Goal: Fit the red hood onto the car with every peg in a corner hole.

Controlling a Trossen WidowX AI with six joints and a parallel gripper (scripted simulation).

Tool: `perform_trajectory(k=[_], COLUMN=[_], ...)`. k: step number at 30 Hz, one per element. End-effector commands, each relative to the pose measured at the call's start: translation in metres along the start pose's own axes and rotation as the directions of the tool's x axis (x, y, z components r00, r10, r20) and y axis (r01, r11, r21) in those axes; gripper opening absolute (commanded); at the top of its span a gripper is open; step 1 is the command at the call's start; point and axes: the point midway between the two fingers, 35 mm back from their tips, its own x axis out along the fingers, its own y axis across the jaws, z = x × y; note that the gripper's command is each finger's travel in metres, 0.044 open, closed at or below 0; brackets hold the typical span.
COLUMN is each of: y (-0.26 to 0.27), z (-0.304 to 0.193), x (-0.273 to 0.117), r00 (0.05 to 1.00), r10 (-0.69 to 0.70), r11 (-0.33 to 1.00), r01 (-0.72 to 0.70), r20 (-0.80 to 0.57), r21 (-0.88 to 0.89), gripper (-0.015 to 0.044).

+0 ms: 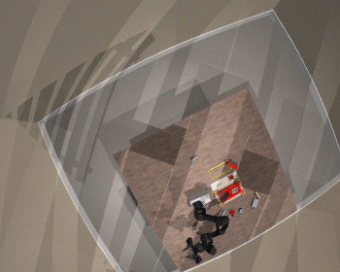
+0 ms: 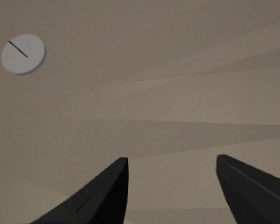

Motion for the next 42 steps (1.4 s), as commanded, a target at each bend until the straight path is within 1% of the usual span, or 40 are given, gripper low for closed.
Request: perform_trajectory(k=[1, 4, 8, 9, 13, 19, 25, 31, 37, 42], y=[0.000, 0.007, 0.017, 0.018, 0.030, 0.032, 0.031, 0.027, 0.019, 0.008], z=[-0.001, -0.010, -0.041, -0.049, -0.072, -0.124, -0.164, -0.188, -0.191, -0.177], x=[0.000, -0.004, -0.016, -0.020, -0.037, -0.083, -0.145, -0.218, -0.300, -0.370], r00=[1.000, 0.998, 0.981, 0.974, 0.934, 0.819, 0.653, 0.447, 0.215, 0.011], r10=[0.001, 0.013, 0.028, 0.028, 0.042, 0.028, 0.004, -0.032, -0.081, -0.131], r11=[1.000, 1.000, 0.999, 0.999, 0.996, 0.985, 0.967, 0.943, 0.912, 0.875], r01=[-0.001, -0.013, -0.033, -0.038, -0.067, -0.121, -0.196, -0.283, -0.379, -0.469], r20=[-0.003, -0.056, -0.191, -0.226, -0.355, -0.572, -0.757, -0.894, -0.973, -0.991], r21=[0.000, 0.000, -0.027, -0.038, -0.059, -0.124, -0.164, -0.175, -0.159, -0.121], gripper=[0.0194, 0.0115, 0.0010, 0.0000, 0.0000, 0.0000, 0.0000, 0.0000, 0.0000, 0.0000])
